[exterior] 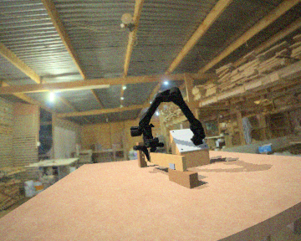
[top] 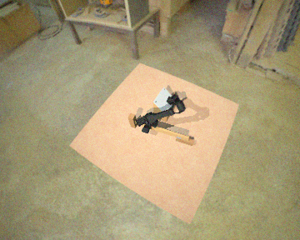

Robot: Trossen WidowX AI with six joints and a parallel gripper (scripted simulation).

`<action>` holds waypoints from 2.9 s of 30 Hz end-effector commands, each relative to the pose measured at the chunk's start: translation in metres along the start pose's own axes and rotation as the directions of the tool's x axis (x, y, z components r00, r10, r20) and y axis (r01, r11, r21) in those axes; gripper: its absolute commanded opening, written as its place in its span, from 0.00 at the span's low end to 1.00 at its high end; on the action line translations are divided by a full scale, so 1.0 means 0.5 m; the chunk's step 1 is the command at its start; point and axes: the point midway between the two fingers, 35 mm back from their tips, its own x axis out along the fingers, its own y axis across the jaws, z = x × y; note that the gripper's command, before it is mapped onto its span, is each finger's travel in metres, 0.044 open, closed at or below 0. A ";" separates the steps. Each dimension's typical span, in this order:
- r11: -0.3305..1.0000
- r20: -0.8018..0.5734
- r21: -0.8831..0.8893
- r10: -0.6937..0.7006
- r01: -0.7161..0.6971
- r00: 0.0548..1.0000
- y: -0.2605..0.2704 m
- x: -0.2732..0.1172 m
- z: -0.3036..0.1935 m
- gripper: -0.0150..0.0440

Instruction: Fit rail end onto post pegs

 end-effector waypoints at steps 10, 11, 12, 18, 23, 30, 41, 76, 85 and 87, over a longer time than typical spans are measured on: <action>1.000 0.000 0.000 -0.011 0.011 1.000 -0.002 -0.017 -0.003 0.25; 1.000 0.000 0.000 -0.011 0.011 1.000 -0.002 -0.017 -0.003 0.25; 1.000 0.000 0.000 -0.011 0.011 1.000 -0.002 -0.016 -0.003 0.25; 1.000 0.000 0.000 -0.011 0.011 1.000 -0.002 -0.010 -0.003 0.25; 1.000 0.000 0.000 -0.011 0.011 1.000 -0.002 -0.009 -0.003 0.25; 1.000 0.000 0.000 -0.011 0.011 1.000 -0.001 -0.011 -0.003 0.25; 1.000 0.000 0.000 -0.011 0.011 1.000 -0.001 -0.012 -0.003 0.25; 1.000 0.000 0.000 -0.011 0.011 1.000 -0.001 -0.012 -0.015 0.25; 1.000 0.000 0.000 -0.011 0.011 1.000 -0.002 -0.015 -0.019 0.25; 1.000 0.000 0.000 -0.011 0.011 1.000 -0.002 -0.016 -0.021 0.25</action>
